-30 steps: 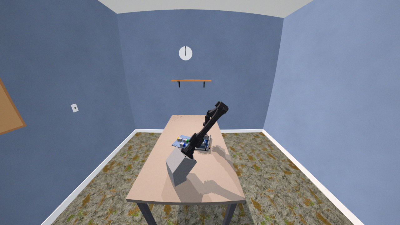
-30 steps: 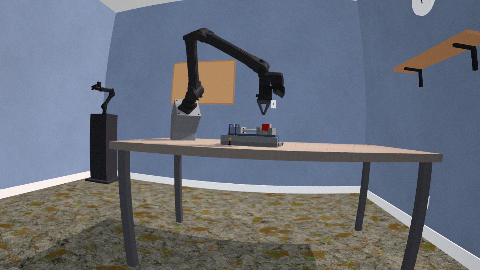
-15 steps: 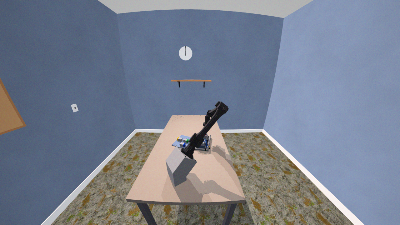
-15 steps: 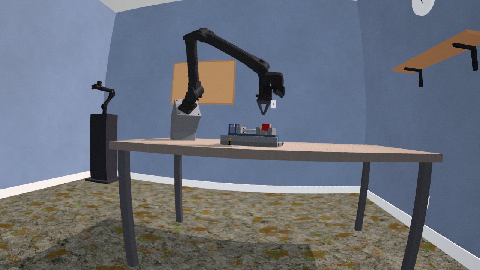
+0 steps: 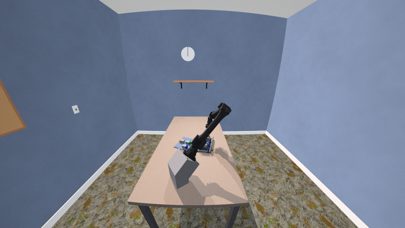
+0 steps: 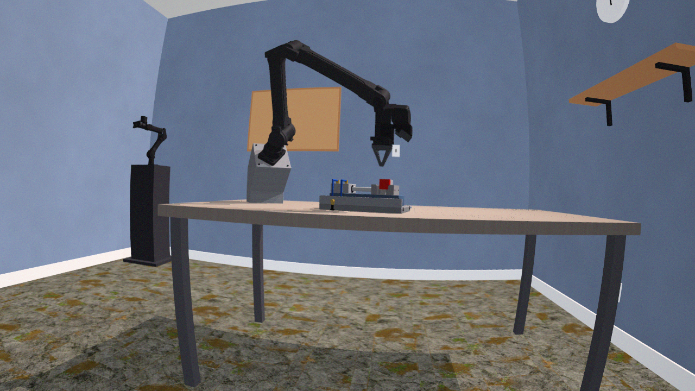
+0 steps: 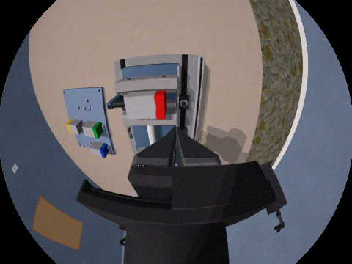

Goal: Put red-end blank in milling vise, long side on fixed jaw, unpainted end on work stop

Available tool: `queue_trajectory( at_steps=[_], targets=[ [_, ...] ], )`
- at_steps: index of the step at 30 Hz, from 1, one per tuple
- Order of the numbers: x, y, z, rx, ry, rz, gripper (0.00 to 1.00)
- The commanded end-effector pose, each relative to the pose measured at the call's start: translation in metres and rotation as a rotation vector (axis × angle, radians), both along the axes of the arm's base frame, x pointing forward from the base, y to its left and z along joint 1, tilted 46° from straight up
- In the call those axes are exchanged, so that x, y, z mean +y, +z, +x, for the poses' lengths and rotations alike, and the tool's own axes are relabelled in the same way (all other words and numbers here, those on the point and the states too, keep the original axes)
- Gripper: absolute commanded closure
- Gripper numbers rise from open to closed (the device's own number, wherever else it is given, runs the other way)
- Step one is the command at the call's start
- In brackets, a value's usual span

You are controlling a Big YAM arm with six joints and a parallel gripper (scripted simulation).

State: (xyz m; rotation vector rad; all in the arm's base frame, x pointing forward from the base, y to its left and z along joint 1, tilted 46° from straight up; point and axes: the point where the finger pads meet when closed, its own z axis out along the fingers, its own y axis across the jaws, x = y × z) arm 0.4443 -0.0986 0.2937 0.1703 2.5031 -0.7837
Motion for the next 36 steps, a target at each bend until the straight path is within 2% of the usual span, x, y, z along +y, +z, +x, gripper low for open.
queue_trajectory(
  at_steps=[1,11,16,21,36],
  targets=[
    [0.01,0.035,0.008,-0.073,0.009,0.002,1.0],
    [0.01,0.035,0.009,-0.073,0.009,0.002,1.0],
    [0.013,0.021,0.016,-0.041,0.009,0.002,1.0],
    [0.014,0.031,0.013,-0.068,0.01,0.003,1.0],
    [0.012,0.031,0.012,-0.068,0.006,0.003,1.0]
  ],
)
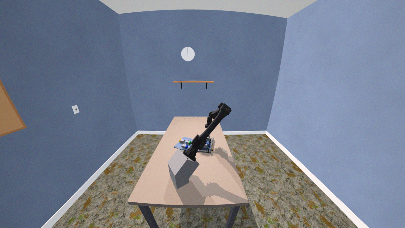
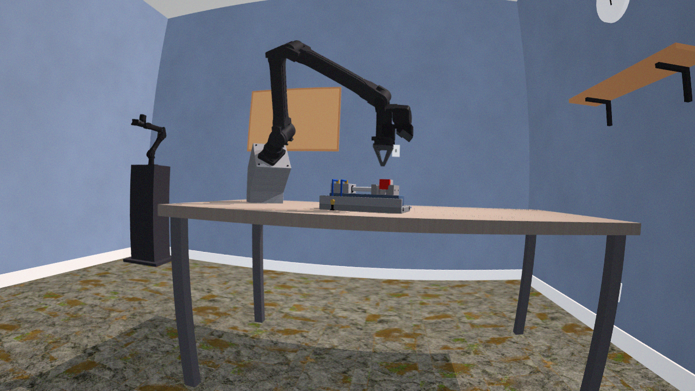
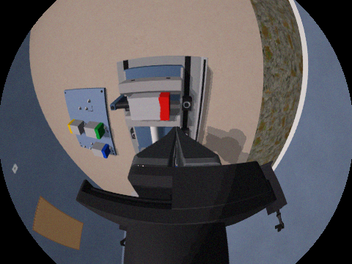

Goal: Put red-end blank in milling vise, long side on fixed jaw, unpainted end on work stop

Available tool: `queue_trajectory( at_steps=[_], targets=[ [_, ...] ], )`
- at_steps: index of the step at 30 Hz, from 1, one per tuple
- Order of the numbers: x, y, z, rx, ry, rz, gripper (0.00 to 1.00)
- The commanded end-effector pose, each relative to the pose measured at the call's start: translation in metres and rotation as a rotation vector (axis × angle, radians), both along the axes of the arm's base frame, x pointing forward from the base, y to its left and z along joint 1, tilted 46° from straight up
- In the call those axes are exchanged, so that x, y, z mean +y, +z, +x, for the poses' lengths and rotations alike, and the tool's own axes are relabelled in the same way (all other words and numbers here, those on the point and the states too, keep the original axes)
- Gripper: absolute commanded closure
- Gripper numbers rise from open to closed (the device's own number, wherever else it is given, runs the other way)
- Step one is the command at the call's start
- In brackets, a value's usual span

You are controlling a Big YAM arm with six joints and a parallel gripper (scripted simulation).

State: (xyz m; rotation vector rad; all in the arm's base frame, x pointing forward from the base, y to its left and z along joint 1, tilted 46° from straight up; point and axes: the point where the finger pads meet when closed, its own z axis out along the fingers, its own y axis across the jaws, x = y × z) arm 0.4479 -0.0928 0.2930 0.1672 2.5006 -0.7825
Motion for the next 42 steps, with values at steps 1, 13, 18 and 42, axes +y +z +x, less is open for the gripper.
queue_trajectory(
  at_steps=[1,13,18,42],
  targets=[
    [0.007,0.032,0.009,-0.066,0.003,0.004,1.0],
    [0.007,0.032,0.009,-0.066,0.003,0.004,1.0],
    [0.007,0.032,0.009,-0.066,0.003,0.004,1.0],
    [-0.011,0.017,0.018,-0.052,-0.005,-0.003,1.0]
  ],
)
